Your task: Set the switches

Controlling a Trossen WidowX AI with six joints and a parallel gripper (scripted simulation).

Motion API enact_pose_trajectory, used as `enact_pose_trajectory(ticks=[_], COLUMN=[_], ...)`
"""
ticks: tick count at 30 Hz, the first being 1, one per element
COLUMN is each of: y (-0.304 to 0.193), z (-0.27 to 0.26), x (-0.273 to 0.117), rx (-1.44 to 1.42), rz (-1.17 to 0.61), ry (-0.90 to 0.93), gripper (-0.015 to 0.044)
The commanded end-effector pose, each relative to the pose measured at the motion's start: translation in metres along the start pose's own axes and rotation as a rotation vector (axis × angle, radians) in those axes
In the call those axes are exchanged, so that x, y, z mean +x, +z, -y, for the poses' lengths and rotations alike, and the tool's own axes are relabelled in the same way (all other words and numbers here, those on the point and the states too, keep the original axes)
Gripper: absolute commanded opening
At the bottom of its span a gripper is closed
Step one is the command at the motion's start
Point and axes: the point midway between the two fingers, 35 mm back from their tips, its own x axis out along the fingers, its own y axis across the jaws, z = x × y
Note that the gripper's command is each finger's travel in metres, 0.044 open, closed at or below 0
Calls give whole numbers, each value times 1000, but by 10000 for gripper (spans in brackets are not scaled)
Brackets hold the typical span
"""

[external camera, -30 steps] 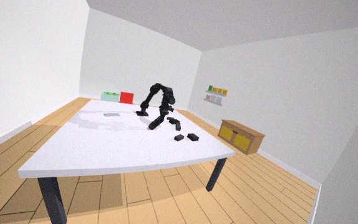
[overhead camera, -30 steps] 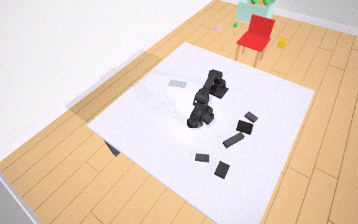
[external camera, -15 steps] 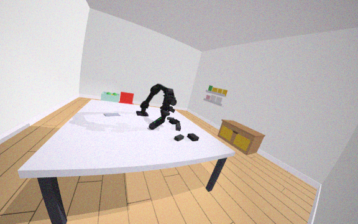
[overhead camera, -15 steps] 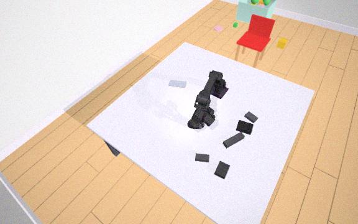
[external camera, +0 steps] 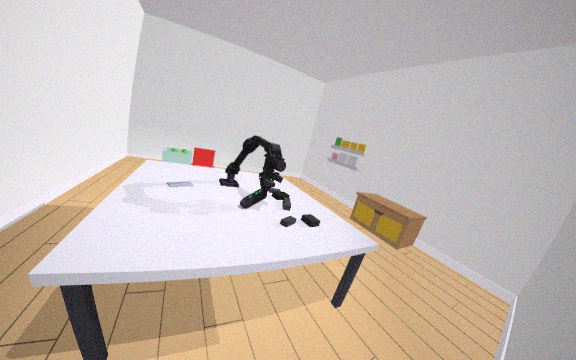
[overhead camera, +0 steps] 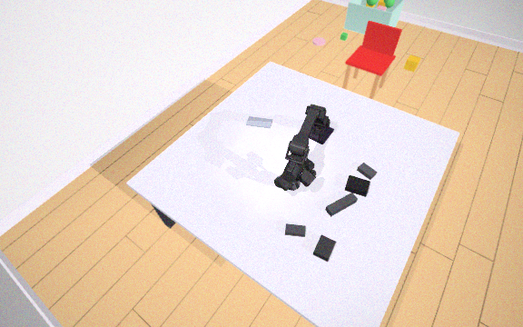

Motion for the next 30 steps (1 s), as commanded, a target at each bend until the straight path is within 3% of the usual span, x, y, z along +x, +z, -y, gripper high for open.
enact_pose_trajectory(ticks=[1,30], y=[0,17], z=[1,1], x=[4,18], rx=[11,10], rz=[-3,-1], ry=[7,7], gripper=[338,338])
